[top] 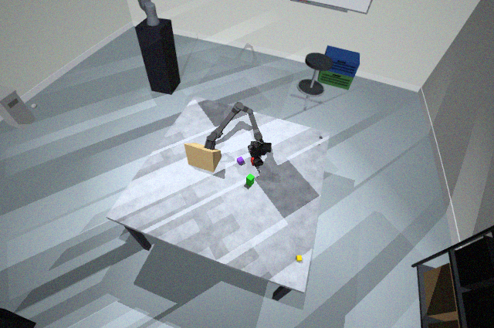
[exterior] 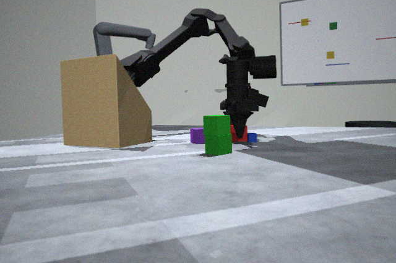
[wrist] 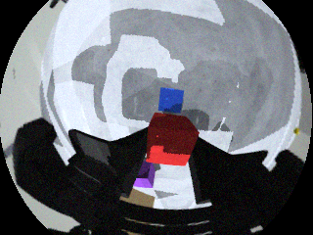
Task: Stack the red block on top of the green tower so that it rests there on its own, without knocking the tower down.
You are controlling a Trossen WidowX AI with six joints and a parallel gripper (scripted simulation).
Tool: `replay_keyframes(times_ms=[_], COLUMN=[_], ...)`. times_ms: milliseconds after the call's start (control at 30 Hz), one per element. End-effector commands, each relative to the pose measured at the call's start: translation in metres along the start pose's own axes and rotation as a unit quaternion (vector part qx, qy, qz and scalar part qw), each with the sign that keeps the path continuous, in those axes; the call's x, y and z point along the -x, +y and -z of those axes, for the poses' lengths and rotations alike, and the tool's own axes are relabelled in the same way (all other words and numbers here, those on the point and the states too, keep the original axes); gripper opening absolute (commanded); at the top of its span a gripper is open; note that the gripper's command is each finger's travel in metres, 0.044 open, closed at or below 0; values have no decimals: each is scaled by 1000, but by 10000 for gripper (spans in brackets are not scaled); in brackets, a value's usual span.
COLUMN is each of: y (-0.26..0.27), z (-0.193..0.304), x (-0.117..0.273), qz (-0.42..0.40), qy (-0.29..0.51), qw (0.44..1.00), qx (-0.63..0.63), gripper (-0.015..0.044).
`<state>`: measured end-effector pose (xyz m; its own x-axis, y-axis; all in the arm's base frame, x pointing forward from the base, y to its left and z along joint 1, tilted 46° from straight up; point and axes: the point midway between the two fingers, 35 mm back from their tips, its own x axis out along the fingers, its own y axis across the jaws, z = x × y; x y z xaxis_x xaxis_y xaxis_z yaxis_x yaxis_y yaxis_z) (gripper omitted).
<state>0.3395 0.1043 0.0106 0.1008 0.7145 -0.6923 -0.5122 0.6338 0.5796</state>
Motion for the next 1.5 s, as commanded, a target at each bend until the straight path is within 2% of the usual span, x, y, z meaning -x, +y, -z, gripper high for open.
replay_keyframes(times_ms=[0,633,967,1467], y=[-1,0,-6,-88], z=[-2,-1,0,31], x=[17,111,112,116], qz=[4,5,6,13], qy=[-4,-3,-3,3], qw=[1000,1000,1000,1000], qx=[3,3,3,-7], gripper=[0,0,0,0])
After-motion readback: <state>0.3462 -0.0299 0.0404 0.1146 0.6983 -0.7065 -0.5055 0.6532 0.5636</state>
